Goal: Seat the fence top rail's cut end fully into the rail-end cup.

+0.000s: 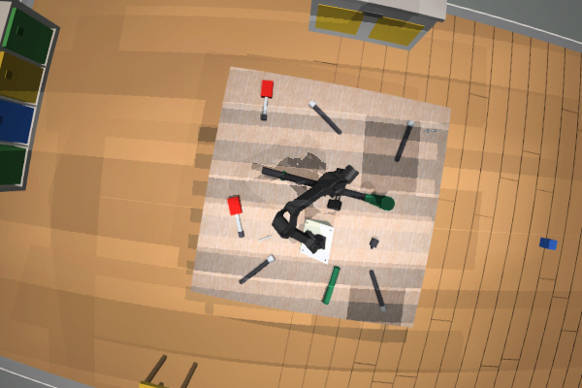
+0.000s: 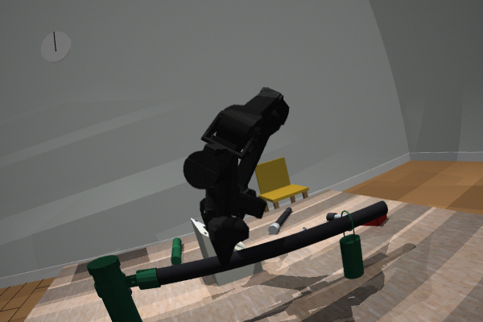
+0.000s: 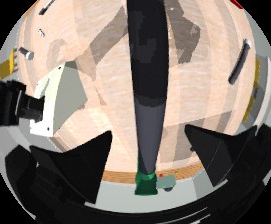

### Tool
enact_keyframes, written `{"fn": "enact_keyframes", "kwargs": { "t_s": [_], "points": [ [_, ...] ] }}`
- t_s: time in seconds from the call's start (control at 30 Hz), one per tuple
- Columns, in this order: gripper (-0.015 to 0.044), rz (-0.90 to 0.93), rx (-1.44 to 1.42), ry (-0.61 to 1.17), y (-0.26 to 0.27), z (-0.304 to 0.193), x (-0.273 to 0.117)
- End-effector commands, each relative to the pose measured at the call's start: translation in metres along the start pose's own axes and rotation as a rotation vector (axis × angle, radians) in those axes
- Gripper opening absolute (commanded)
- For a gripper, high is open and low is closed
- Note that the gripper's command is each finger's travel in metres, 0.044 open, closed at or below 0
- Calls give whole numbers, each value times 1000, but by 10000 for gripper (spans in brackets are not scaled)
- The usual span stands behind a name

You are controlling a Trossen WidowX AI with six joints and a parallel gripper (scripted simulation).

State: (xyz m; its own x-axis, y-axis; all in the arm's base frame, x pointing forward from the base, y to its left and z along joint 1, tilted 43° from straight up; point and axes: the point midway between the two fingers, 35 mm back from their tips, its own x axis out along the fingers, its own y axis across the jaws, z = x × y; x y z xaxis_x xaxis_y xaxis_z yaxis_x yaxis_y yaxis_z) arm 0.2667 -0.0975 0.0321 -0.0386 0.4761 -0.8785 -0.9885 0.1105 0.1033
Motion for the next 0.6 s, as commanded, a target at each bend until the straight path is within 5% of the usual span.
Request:
{"fn": "enact_keyframes", "kwargs": {
  "t_s": [0.0, 0.17, 0.57],
  "points": [
    [440, 2, 1, -1, 0, -1, -5],
    [440, 3, 1, -1, 4, 1, -45],
    [440, 3, 1, -1, 4, 1, -47]
  ]
}}
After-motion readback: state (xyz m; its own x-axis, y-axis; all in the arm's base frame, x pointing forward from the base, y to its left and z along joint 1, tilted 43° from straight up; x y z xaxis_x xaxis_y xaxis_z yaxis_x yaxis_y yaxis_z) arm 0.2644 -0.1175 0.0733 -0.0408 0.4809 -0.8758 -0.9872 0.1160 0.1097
